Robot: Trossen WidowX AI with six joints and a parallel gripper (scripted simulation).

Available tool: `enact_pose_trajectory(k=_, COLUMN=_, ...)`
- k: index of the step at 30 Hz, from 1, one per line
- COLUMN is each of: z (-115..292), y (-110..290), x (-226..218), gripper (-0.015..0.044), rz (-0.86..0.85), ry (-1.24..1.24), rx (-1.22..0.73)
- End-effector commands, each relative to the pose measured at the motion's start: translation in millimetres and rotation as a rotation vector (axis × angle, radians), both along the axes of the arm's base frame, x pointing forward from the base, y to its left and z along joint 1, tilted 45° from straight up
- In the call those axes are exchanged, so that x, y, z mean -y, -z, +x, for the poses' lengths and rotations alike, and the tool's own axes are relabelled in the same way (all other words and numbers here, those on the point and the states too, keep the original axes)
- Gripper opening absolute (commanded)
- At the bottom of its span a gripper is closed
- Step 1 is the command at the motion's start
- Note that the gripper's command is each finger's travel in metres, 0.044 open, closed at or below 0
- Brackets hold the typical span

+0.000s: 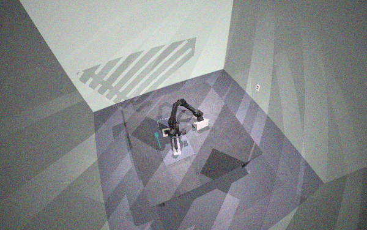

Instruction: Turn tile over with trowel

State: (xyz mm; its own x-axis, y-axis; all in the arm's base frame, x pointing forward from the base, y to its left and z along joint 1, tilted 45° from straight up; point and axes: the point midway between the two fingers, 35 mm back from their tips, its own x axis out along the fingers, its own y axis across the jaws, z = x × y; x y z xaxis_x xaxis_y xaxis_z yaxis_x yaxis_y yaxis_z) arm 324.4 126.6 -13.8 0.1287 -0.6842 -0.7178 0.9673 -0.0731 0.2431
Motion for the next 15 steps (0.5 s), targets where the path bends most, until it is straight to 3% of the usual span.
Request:
enact_pose_trajectory(k=1, z=-24, y=4, x=-4, gripper=0.01, rz=-0.001, ry=0.004, rx=-0.007)
enact_pose_trajectory(k=8, z=-61, y=6, x=-8, gripper=0.01, rz=-0.008, ry=0.005, rx=-0.01)
enact_pose_trajectory(k=15, z=-63, y=6, x=-9, gripper=0.01, rz=-0.009, ry=0.003, rx=-0.01)
